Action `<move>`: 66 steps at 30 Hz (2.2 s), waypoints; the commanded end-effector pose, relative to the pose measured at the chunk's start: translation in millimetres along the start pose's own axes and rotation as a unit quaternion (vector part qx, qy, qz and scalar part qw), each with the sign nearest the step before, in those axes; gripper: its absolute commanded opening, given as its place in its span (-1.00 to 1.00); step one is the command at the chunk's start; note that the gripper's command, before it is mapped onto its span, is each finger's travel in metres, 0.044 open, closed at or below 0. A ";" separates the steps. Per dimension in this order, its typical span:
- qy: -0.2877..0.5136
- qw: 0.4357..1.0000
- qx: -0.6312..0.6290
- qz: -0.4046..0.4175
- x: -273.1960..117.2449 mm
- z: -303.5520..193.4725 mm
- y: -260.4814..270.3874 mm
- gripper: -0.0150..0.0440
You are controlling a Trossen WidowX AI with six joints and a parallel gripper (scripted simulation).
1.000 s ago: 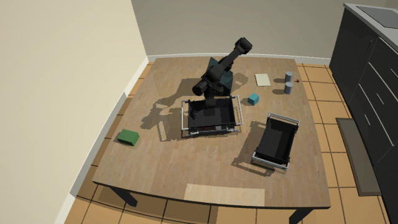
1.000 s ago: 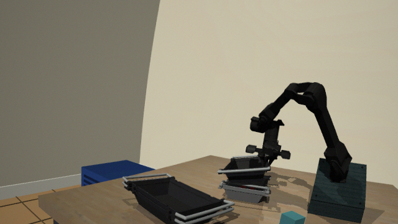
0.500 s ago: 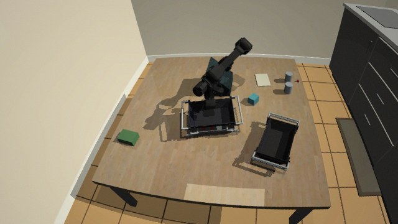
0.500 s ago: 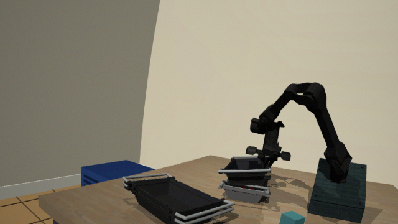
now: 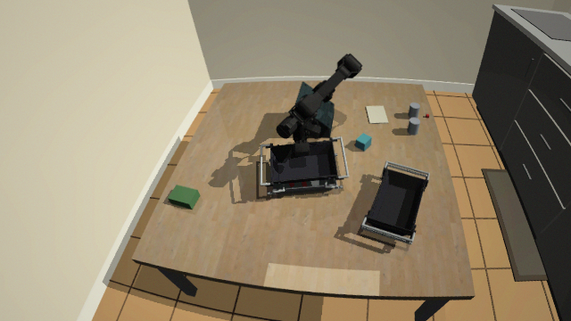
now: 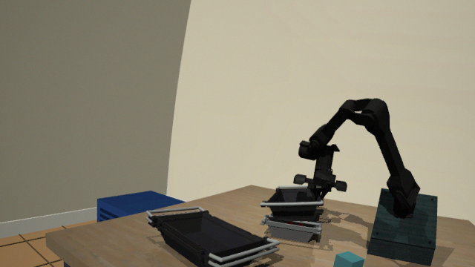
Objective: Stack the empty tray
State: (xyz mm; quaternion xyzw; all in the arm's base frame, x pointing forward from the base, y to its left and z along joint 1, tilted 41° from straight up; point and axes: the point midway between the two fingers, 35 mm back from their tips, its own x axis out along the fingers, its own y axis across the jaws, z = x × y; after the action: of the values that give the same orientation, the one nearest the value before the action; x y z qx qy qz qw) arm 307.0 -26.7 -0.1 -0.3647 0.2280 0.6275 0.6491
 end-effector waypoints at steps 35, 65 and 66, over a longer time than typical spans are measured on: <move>0.000 1.000 0.002 0.004 4.1 0.5 2.2 -0.49; 0.000 1.000 0.005 0.014 13.1 1.6 7.4 -0.49; 0.000 1.000 0.005 0.014 13.1 1.6 7.4 -0.49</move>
State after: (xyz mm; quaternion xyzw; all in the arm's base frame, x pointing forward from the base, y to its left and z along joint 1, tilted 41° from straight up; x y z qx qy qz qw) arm 306.1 -22.4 -6.2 -0.3655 0.2273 0.6265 0.6499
